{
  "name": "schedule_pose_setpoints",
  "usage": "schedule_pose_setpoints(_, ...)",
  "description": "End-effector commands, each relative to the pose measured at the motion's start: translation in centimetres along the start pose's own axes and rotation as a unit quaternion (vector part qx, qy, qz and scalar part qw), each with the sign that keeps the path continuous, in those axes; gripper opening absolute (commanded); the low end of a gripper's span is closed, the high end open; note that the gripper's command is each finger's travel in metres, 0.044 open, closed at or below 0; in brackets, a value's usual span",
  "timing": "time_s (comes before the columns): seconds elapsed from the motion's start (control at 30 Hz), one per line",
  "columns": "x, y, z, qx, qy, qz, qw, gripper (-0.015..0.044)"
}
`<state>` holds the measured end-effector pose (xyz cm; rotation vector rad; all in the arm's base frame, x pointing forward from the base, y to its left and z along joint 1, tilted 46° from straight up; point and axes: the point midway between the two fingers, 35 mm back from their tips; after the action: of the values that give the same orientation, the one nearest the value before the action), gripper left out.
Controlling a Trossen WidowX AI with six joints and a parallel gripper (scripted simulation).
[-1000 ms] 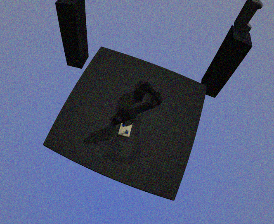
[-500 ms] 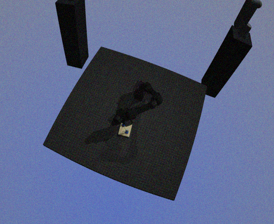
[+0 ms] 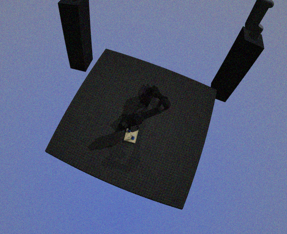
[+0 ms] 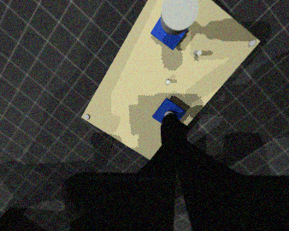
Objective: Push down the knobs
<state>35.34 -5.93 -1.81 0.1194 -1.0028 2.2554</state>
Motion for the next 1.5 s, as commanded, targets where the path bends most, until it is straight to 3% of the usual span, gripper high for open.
schedule_pose_setpoints(0.0, 0.0, -0.1, -0.2, -0.003, 0.000, -0.002, 1.000, 0.0000)
schedule_pose_setpoints(1.47, 0.0, -0.1, -1.7, -0.003, 0.000, -0.002, 1.000, 0.0000)
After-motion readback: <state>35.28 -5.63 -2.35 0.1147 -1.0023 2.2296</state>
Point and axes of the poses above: the point midway between the two fingers, 35 mm back from their tips, its own z axis back along the fingers, its own x axis across the jaws, y = z × x, and after that the axes turned 12 degrees about z, right-handed
